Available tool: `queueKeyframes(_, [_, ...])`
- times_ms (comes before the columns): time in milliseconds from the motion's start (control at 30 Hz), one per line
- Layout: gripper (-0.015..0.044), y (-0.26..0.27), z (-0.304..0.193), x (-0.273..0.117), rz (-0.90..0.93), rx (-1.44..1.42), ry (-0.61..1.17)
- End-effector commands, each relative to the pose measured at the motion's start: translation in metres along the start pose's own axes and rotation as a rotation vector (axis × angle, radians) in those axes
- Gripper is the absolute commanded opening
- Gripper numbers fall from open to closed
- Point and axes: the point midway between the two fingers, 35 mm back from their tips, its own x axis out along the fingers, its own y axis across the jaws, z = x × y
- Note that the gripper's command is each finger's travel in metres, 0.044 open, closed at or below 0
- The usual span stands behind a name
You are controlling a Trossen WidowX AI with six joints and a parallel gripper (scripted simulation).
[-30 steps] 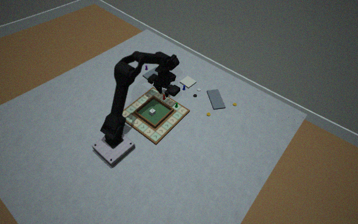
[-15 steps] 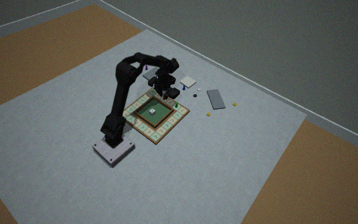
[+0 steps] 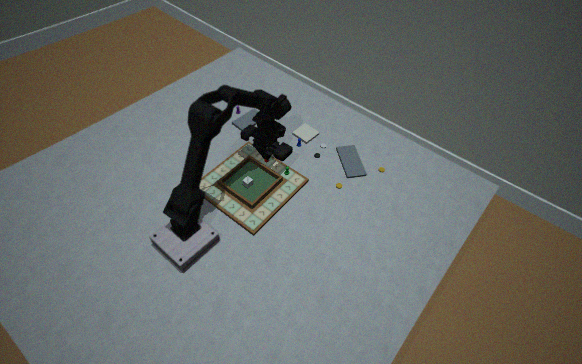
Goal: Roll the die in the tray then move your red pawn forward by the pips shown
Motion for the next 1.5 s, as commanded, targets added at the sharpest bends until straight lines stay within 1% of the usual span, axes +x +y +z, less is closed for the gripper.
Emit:
queueKeyframes(0, [0.0, 0.001, 0.004, -0.018, 0.001, -0.003, -0.005])
queueKeyframes(533, [0.0, 0.003, 0.0, -0.115, 0.001, -0.003, -0.005])
queueKeyframes(633, [0.0, 0.003, -0.002, -0.124, 0.001, -0.003, -0.005])
queueKeyframes(800, [0.0, 0.006, -0.002, -0.122, 0.001, -0.003, -0.005])
queueKeyframes(1467, [0.0, 0.081, -0.034, -0.055, 0.009, -0.002, -0.002])
